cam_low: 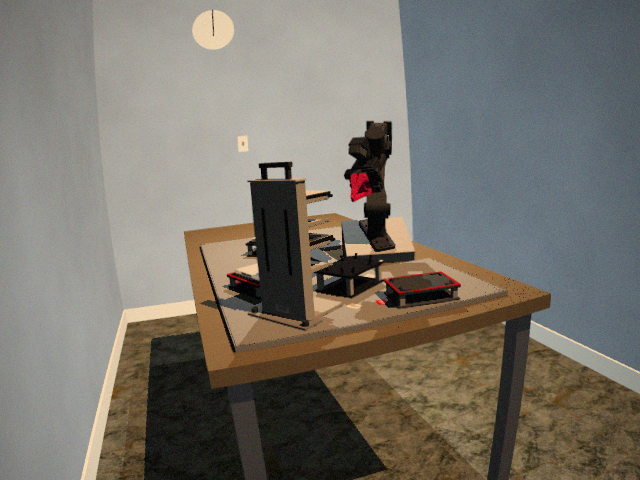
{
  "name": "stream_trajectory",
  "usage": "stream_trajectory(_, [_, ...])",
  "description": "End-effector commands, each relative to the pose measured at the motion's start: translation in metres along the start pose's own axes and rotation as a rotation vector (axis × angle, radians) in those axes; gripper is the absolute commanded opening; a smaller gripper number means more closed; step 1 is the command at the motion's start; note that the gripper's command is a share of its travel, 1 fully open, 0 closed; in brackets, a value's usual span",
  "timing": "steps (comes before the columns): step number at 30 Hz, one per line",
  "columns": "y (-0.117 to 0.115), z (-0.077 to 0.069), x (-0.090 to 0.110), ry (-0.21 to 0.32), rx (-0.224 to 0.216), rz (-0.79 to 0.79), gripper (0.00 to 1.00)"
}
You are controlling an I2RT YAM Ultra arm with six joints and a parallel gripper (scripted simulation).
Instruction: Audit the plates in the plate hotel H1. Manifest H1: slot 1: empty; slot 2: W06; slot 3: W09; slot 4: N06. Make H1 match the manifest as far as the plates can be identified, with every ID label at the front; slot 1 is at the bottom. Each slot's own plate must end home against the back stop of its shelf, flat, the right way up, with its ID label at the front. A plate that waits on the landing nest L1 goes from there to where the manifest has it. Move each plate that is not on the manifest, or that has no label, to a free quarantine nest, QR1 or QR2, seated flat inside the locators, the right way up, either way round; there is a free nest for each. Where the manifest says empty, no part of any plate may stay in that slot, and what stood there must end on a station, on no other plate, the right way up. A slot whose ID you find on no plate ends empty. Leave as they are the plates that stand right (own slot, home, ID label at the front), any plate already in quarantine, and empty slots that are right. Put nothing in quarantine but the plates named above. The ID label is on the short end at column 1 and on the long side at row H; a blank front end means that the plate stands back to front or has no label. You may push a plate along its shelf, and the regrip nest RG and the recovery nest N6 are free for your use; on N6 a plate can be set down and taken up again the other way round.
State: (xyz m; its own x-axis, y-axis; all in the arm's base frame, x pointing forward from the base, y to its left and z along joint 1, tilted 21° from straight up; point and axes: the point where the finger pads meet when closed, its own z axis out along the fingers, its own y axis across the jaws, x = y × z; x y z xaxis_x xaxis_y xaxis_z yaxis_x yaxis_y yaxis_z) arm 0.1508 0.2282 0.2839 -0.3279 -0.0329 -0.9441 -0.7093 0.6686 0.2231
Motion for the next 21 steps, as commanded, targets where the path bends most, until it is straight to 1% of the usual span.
stream_trajectory(1, [-0.006, -0.002, -0.013, -0.035, 0.097, 0.030, 0.00])
stream_trajectory(5, [-0.003, -0.002, -0.013, -0.035, 0.096, 0.030, 0.00])
stream_trajectory(7, [-0.004, -0.008, -0.018, -0.057, 0.088, 0.041, 0.00])
stream_trajectory(12, [-0.005, -0.008, -0.018, -0.058, 0.093, 0.042, 0.00])
stream_trajectory(13, [-0.006, -0.010, -0.022, -0.061, 0.096, 0.043, 1.00])
stream_trajectory(17, [-0.008, -0.016, -0.032, -0.059, 0.109, 0.041, 1.00])
stream_trajectory(21, [-0.008, -0.017, -0.036, -0.051, 0.111, 0.036, 1.00])
